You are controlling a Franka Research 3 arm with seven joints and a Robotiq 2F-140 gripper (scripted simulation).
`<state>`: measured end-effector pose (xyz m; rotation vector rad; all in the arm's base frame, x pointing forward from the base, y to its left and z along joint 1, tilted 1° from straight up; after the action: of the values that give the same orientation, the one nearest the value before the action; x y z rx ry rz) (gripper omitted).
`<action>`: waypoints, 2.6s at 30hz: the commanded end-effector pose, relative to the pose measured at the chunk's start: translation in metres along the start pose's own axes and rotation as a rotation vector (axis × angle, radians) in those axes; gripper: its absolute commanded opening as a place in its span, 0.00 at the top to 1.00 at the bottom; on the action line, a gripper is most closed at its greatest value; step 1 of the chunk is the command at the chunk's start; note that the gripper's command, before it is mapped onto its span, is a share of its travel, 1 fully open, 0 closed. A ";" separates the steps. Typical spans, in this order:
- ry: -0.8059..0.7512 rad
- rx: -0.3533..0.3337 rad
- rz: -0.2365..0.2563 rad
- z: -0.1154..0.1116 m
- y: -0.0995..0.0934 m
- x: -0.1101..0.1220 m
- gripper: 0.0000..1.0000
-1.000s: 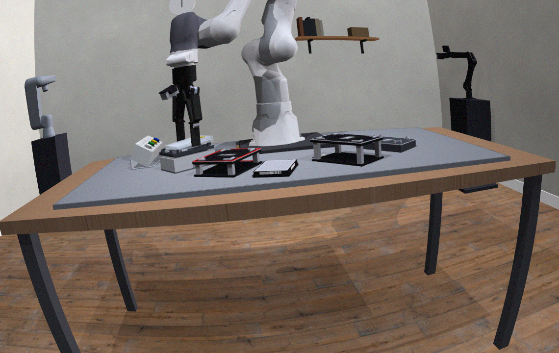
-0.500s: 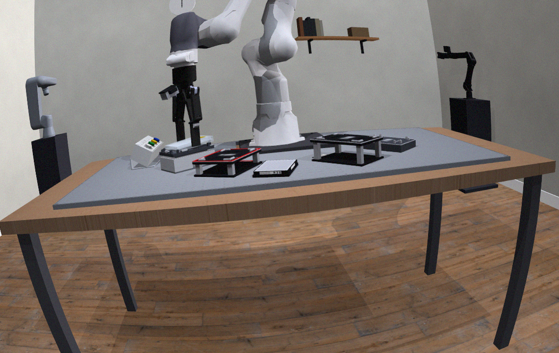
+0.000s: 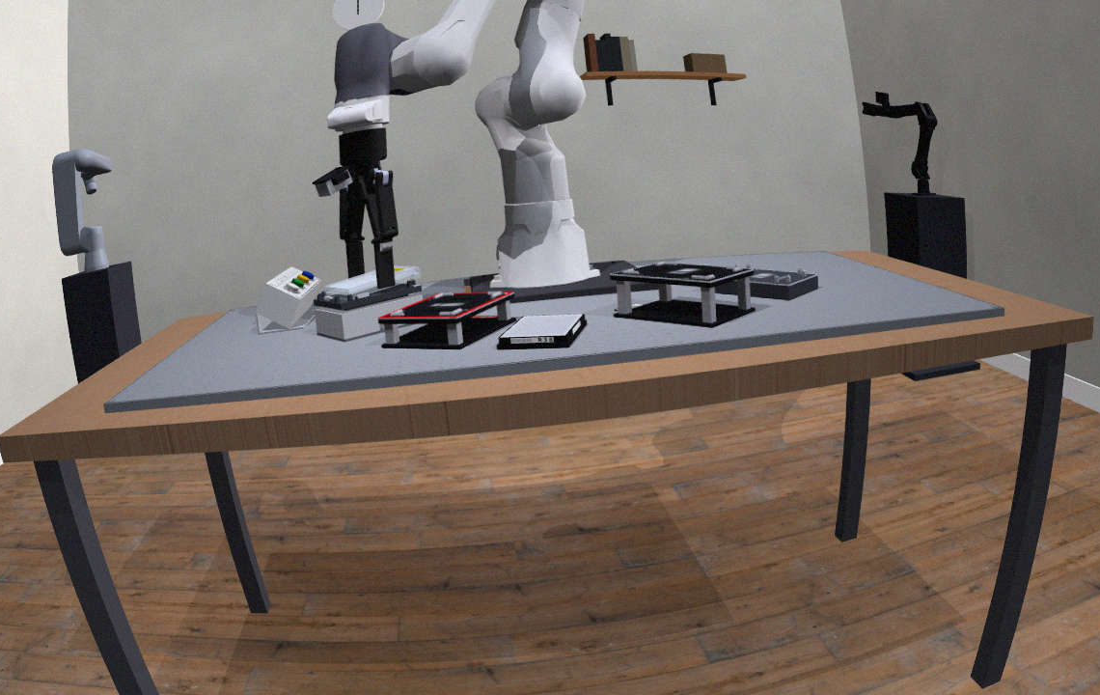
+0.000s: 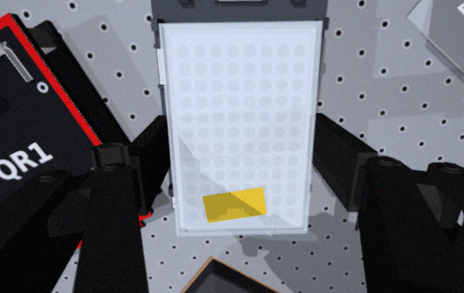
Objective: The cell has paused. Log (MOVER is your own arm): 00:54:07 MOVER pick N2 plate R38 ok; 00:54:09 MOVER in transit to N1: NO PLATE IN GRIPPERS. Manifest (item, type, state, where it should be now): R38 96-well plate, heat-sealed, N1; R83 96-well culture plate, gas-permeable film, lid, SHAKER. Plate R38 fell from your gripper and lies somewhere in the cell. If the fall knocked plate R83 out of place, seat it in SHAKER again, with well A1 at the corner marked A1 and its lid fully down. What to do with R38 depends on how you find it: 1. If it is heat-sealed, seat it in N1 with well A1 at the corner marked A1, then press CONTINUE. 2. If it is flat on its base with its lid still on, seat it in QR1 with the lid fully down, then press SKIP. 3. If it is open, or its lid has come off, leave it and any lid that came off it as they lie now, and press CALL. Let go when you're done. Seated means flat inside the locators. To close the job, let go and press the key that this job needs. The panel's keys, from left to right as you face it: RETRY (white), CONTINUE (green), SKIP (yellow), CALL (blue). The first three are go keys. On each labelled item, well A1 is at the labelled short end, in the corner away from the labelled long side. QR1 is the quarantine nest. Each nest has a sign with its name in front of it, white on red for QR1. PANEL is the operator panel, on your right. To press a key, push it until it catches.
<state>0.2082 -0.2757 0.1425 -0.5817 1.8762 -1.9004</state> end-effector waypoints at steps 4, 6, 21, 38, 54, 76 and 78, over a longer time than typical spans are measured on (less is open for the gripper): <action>0.001 -0.001 -0.001 0.000 -0.003 0.000 0.90; 0.001 -0.001 -0.001 0.000 -0.004 0.000 0.90; 0.001 -0.001 -0.001 0.000 -0.012 0.000 0.90; 0.001 -0.001 -0.001 0.000 -0.017 0.000 0.90; 0.001 -0.001 -0.001 0.000 -0.019 0.000 0.90; 0.001 -0.001 -0.001 0.000 -0.049 0.000 0.90; 0.001 -0.001 -0.001 0.000 -0.054 0.000 0.90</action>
<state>0.2098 -0.2785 0.1908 -0.5766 1.8655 -1.9159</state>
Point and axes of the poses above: the point where the finger pads meet when closed, its own y axis out along the fingers, its own x axis across the jaws, z = x × y, the point moved 6 cm from there along -y, back along the fingers, and after that the axes turned 2 degrees about y, right-handed, at the moved point
